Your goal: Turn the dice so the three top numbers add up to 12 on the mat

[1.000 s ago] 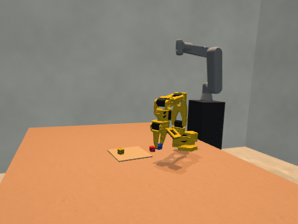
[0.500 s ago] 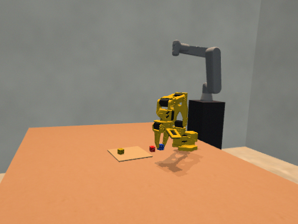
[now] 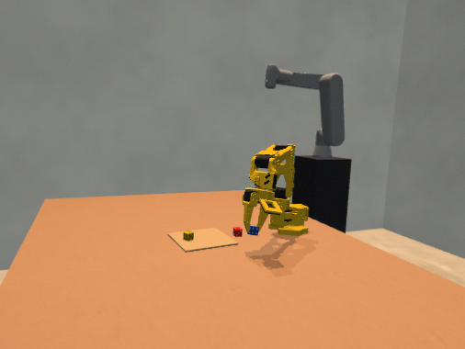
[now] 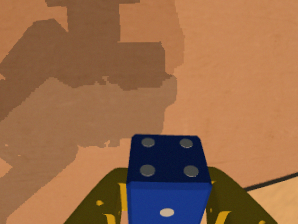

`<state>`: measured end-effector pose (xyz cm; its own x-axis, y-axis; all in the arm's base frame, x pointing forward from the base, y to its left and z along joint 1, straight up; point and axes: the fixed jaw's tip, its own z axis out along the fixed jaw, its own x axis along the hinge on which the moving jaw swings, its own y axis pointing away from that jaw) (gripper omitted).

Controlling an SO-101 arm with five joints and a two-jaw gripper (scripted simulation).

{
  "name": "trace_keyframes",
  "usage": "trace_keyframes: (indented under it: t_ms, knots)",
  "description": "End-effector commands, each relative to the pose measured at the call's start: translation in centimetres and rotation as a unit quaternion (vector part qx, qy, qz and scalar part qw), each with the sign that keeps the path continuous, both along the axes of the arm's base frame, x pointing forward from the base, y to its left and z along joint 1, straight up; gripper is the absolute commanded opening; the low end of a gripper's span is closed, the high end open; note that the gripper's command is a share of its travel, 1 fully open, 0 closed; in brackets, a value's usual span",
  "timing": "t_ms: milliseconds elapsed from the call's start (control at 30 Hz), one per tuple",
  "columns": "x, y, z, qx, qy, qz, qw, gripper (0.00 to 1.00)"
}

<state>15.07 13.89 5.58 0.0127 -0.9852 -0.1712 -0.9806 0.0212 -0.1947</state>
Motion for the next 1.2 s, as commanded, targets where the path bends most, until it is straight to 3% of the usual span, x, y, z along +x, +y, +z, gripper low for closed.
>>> trace_keyframes:
  t_ms: [0, 200, 333, 800, 1167]
  knots:
    - [0.3, 0.8, 0.9, 0.056, -0.043, -0.028, 0.997, 0.0]
    - [0.0, 1.7, 0.9, 0.144, -0.07, -0.106, 0.981, 0.0]
    - [-0.1, 2.0, 1.0, 0.179, -0.075, -0.134, 0.972, 0.0]
    - [0.0, 2.3, 0.9, 0.198, -0.079, -0.146, 0.966, 0.0]
    - [0.4, 3.3, 0.4, 0.264, -0.095, -0.173, 0.944, 0.0]
